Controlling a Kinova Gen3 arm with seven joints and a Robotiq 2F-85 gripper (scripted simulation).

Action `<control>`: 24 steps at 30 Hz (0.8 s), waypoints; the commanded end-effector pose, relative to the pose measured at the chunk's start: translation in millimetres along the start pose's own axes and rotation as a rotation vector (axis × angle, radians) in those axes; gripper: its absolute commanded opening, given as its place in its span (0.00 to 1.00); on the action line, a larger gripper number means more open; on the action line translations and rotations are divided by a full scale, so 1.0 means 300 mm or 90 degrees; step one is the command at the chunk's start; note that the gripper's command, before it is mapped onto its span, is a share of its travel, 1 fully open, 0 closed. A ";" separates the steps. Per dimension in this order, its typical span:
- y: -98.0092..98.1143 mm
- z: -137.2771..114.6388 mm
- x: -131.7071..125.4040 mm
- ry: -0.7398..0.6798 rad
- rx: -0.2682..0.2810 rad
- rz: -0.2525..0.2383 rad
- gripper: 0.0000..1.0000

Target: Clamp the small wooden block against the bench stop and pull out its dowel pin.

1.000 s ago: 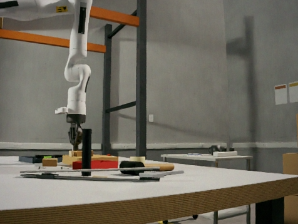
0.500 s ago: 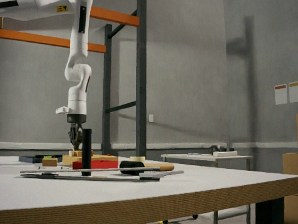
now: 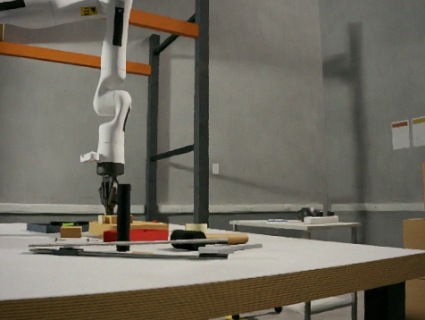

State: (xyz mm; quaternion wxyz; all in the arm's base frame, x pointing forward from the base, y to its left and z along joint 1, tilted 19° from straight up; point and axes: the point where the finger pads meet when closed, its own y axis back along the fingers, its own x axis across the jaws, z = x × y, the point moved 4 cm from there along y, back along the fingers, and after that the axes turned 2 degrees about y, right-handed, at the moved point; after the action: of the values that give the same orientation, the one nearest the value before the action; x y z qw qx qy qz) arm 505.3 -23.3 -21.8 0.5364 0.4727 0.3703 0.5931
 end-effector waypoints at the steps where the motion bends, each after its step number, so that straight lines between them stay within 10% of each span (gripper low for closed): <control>1: 0.002 0.002 -0.008 0.000 -0.001 0.000 0.10; 24: 0.002 0.000 -0.068 0.000 -0.001 0.000 0.10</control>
State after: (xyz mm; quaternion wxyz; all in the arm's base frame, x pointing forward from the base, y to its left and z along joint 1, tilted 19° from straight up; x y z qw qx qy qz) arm 504.3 -40.6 -24.9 0.5364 0.4727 0.3702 0.5931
